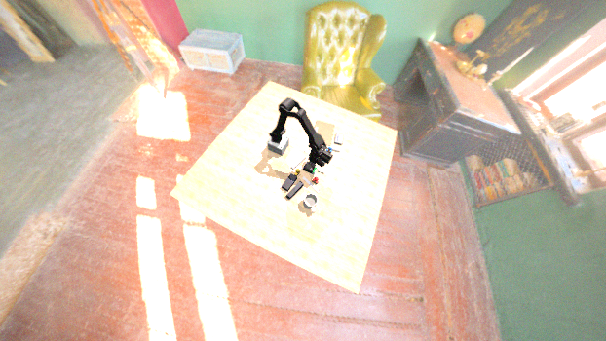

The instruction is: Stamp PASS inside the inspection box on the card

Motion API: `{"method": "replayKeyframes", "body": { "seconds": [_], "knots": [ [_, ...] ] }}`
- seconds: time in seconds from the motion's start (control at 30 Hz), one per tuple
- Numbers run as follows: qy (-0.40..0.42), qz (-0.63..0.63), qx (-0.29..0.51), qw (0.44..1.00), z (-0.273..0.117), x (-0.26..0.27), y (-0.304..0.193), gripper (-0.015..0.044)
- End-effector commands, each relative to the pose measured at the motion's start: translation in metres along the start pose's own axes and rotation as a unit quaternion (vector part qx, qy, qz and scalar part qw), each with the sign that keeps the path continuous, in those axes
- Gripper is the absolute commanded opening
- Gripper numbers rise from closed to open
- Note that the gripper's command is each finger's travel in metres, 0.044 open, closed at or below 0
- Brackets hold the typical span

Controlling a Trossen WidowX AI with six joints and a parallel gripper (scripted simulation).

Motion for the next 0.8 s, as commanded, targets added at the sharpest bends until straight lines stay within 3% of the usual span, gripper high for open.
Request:
{"method": "replayKeyframes", "body": {
  "seconds": [0.0,0.77],
  "knots": [
    [0.002,0.0,0.004,1.0,0.005,0.0005,-0.0026,0.0],
    [0.002,0.0,0.004,1.0,0.0137,0.0007,-0.0036,0.0]
  ]
}}
Point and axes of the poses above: the point midway between the two fingers, 35 mm back from their tips, its own z axis out along the fingers, its own x axis across the jaws, y = z × x, the point moved 6 cm from there along -z, back along the fingers, and after that the axes turned 10 degrees about z, right-handed, at the moved point
